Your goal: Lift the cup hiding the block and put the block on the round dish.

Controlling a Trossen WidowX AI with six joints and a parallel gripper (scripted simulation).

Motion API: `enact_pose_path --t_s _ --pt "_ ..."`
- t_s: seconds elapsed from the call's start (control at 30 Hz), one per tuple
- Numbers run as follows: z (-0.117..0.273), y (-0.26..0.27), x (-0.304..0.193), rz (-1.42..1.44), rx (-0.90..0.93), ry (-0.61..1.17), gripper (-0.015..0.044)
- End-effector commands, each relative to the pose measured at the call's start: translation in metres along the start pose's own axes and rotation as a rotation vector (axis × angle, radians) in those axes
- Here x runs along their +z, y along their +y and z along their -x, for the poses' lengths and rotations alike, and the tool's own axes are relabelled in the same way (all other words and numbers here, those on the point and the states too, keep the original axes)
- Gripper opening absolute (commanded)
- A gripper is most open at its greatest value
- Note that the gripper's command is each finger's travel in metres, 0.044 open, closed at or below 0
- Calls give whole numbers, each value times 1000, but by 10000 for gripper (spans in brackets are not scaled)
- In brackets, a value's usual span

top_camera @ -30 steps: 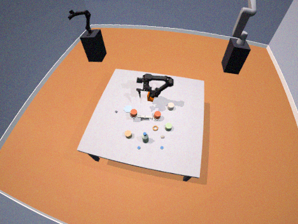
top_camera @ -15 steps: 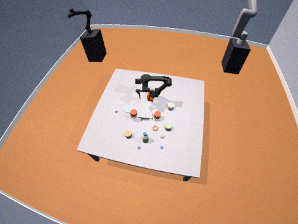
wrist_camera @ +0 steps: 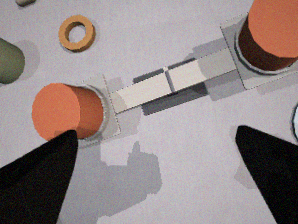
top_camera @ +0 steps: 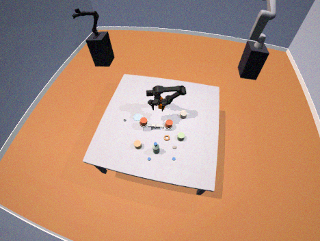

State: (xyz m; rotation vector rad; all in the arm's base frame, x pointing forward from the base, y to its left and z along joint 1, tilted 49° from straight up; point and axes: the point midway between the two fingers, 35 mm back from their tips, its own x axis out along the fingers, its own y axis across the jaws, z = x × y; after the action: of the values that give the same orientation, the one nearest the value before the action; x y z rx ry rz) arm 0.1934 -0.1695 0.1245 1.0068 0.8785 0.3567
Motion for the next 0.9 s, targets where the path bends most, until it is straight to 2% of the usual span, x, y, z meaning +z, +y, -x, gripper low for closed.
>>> enact_pose_path --t_s 0.0,0.4,0.87 --pt "-10 9 3 -113 -16 57 440" --pt "-44 42 7 -482 -108 210 440" --pt "-82 85 1 -895 -302 315 440"
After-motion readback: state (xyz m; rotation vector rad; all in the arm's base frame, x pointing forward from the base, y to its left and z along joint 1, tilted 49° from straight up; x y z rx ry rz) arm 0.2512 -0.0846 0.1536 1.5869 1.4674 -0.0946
